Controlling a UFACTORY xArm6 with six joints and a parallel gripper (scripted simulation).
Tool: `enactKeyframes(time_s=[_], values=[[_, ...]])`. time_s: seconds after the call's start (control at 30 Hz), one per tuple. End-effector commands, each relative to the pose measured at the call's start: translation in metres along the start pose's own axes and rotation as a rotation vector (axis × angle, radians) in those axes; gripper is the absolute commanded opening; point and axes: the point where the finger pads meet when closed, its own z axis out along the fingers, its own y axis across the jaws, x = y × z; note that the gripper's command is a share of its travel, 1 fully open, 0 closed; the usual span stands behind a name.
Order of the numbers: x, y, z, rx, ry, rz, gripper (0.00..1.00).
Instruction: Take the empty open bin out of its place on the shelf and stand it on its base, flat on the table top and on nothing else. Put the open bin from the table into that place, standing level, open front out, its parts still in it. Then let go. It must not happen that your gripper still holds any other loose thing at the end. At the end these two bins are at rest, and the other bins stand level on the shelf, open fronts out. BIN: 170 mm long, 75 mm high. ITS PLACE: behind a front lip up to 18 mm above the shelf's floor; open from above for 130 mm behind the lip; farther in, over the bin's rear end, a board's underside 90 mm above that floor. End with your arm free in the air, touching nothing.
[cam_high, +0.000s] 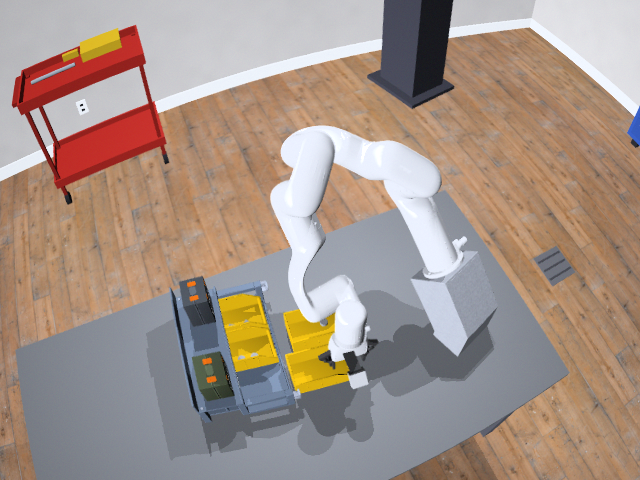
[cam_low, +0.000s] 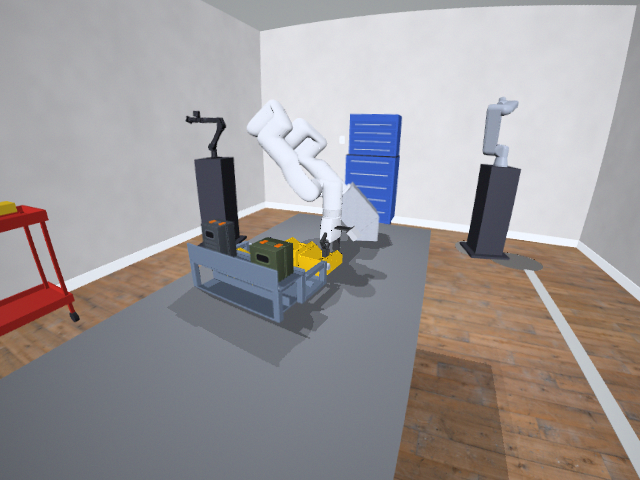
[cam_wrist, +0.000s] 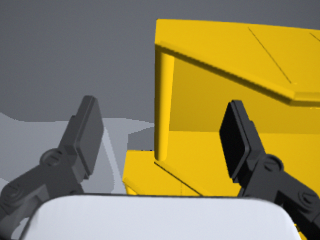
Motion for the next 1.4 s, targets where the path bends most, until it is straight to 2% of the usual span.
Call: enactKeyframes(time_s=[0.0,1.37], values=[[0.0005,0.0008,-0.0007,-0.002,0.001,0.0,0.95],[0.0005,0.0008,-0.0057,-0.002,0.001,0.0,0.95]])
